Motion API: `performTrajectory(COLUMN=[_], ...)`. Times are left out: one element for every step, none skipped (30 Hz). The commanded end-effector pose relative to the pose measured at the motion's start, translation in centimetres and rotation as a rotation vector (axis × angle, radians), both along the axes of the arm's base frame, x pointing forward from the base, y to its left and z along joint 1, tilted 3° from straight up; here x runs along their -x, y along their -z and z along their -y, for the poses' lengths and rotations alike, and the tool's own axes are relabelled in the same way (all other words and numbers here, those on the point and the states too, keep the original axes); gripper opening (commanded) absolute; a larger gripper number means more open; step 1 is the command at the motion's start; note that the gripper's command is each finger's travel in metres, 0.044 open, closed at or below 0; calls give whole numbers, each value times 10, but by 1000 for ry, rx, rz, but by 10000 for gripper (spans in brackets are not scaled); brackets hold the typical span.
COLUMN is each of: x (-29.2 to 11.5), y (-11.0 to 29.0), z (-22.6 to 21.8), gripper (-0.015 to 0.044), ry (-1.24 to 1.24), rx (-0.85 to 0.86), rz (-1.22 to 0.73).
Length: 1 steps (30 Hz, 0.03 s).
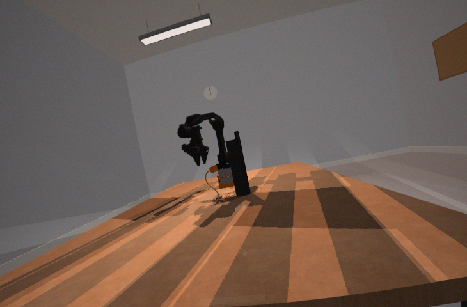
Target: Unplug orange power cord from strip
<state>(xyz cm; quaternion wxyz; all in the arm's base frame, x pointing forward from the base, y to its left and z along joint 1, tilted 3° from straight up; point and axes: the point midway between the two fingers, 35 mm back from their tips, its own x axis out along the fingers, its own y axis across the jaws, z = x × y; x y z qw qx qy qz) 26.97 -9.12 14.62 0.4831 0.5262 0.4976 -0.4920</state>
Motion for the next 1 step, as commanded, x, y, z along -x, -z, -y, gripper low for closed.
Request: performTrajectory(x=[0], y=[0], z=[0], gripper=[440], ry=[-3], rx=[0], rz=[-2])
